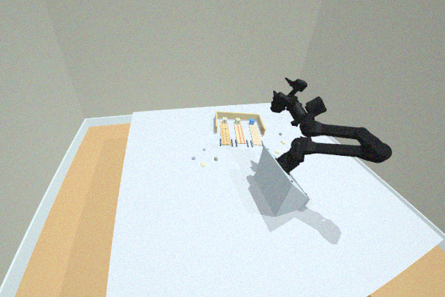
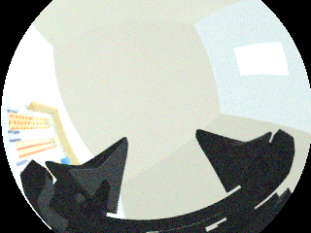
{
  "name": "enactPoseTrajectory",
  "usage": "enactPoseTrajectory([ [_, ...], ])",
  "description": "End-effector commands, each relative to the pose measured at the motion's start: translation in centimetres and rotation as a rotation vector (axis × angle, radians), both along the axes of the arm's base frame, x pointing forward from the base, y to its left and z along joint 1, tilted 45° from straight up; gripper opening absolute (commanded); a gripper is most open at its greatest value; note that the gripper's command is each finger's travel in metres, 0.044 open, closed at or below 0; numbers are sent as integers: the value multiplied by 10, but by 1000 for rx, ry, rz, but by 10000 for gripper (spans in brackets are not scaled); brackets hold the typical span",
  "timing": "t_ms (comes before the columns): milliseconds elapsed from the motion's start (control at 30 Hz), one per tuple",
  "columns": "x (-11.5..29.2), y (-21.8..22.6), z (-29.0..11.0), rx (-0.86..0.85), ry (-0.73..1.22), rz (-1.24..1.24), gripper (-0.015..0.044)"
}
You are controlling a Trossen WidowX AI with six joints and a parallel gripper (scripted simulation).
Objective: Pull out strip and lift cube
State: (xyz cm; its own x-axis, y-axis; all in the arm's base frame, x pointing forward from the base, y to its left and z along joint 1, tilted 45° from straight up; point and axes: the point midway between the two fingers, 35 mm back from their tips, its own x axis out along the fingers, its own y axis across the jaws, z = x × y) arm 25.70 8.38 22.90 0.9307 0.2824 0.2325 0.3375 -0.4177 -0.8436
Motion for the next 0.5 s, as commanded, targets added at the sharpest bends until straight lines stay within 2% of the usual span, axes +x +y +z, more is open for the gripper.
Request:
enactPoseTrajectory([
  [0,1,0,-1,13,12,-3,400],
  [67,11,-4,-13,121,101,-27,400],
  [267,45,-21,-74,605,409,-224,400],
  [467,58,-42,-136,1050,505,-511,400],
])
